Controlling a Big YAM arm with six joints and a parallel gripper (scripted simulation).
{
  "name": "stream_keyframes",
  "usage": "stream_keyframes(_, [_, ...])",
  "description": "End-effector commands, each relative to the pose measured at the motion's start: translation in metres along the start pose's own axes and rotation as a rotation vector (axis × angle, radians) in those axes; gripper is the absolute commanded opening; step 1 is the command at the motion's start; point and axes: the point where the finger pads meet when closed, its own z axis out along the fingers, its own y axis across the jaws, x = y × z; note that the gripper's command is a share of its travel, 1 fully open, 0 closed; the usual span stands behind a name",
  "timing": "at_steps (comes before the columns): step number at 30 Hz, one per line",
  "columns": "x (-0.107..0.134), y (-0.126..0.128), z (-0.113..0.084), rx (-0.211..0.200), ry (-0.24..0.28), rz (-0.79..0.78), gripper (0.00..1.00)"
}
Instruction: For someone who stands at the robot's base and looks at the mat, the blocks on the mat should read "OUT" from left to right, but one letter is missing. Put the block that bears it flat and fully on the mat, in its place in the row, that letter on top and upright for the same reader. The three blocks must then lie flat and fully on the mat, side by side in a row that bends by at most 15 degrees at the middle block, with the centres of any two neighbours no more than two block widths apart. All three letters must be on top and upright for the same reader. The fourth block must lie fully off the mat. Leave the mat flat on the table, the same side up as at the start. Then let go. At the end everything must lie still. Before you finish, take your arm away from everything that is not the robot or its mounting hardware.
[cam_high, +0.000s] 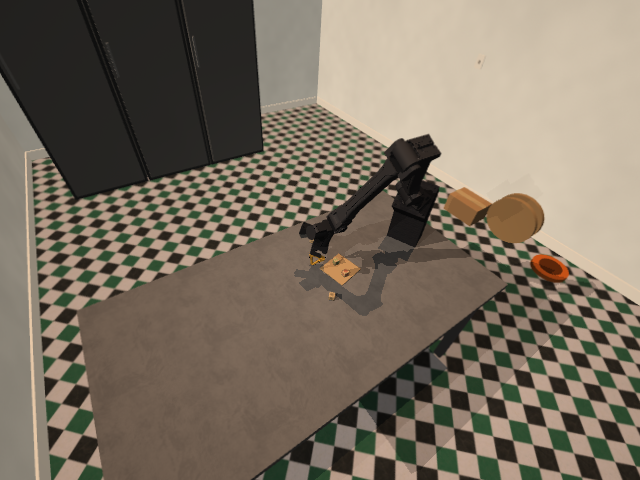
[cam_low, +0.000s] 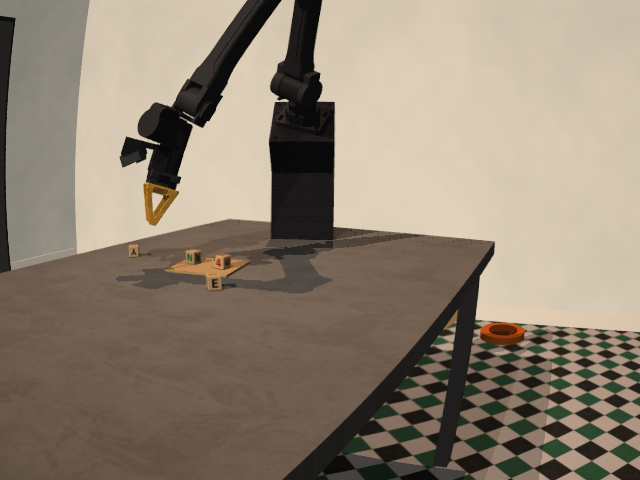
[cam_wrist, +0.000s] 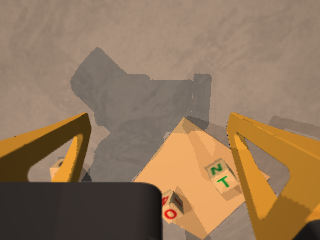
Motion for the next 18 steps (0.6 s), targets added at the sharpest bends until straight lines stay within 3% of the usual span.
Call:
stream_keyframes(1, [0.02, 0.067, -0.019, 0.004, 0.095, 0.037, 1.0])
stream_keyframes(2, [0.02, 0.067, -0.019, 0.004, 0.095, 0.037, 1.0])
stream_keyframes(4, [0.041, 0.107, -0.038, 0.008, 0.165, 0.032, 1.0])
stream_keyframes(6, [0.051, 0.123, -0.048, 0.01, 0.193, 0.029, 1.0])
stream_keyframes(8, [0.051, 0.123, -0.048, 0.01, 0.193, 0.029, 1.0])
stream_keyframes(12, [0.073, 0.157, -0.076, 0.019, 0.258, 0.02, 1.0])
stream_keyframes(14, [0.076, 0.16, -0.079, 0.02, 0.265, 0.019, 1.0])
stream_keyframes(16, [0.084, 0.148, -0.064, 0.056, 0.29, 0.025, 1.0])
stream_keyframes(17, [0.09, 0.128, -0.062, 0.088, 0.299, 0.039, 1.0])
stream_keyframes(18, [0.085, 0.125, -0.062, 0.092, 0.292, 0.046, 1.0])
